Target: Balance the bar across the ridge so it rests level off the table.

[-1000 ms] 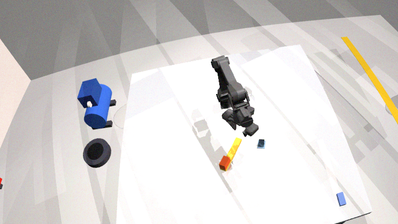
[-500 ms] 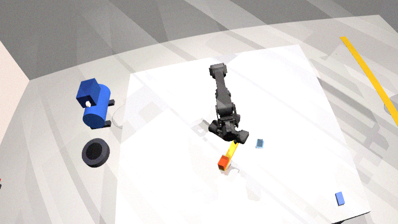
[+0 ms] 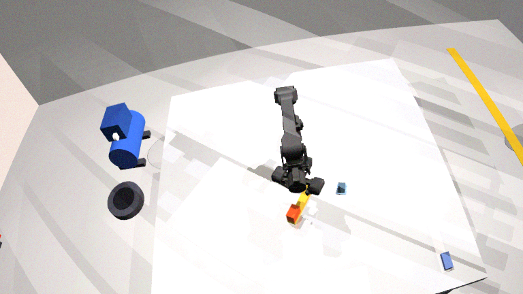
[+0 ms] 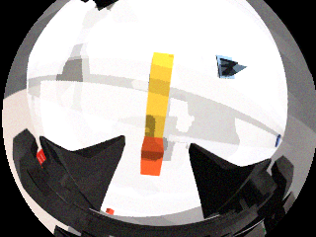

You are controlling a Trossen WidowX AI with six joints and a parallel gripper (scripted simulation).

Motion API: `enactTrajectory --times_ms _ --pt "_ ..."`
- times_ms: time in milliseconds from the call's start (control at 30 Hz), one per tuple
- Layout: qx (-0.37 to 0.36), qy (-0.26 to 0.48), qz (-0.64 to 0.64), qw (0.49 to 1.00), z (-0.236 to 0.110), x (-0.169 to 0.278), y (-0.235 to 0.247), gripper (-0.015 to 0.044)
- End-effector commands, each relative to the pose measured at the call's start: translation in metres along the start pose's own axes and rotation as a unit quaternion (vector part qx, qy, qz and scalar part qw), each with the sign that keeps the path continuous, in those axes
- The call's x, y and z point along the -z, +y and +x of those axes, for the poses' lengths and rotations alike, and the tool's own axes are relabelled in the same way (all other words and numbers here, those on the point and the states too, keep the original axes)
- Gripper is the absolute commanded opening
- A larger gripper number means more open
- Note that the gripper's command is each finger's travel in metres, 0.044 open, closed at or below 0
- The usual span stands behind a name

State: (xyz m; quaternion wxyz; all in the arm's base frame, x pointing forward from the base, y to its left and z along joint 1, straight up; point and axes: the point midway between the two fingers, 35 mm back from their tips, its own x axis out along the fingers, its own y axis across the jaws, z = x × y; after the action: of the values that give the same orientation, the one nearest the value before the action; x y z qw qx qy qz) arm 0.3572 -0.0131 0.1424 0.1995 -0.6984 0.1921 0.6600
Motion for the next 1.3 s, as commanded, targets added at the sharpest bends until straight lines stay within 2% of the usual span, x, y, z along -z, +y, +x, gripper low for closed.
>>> enactTrajectory --times_ms 0,167,567,1267 --pt "-0.005 -0.011 -0.003 1.0 0.035 -0.004 0.002 0.0315" --pt "-0.005 -0.011 -0.003 1.0 0.065 -0.007 0.004 0.0315" --pt "-0.005 -0.011 -0.003 1.0 0.068 -0.007 0.004 0.0315" --pt "-0.005 -0.011 -0.003 1.0 0.092 -0.008 0.004 0.0315"
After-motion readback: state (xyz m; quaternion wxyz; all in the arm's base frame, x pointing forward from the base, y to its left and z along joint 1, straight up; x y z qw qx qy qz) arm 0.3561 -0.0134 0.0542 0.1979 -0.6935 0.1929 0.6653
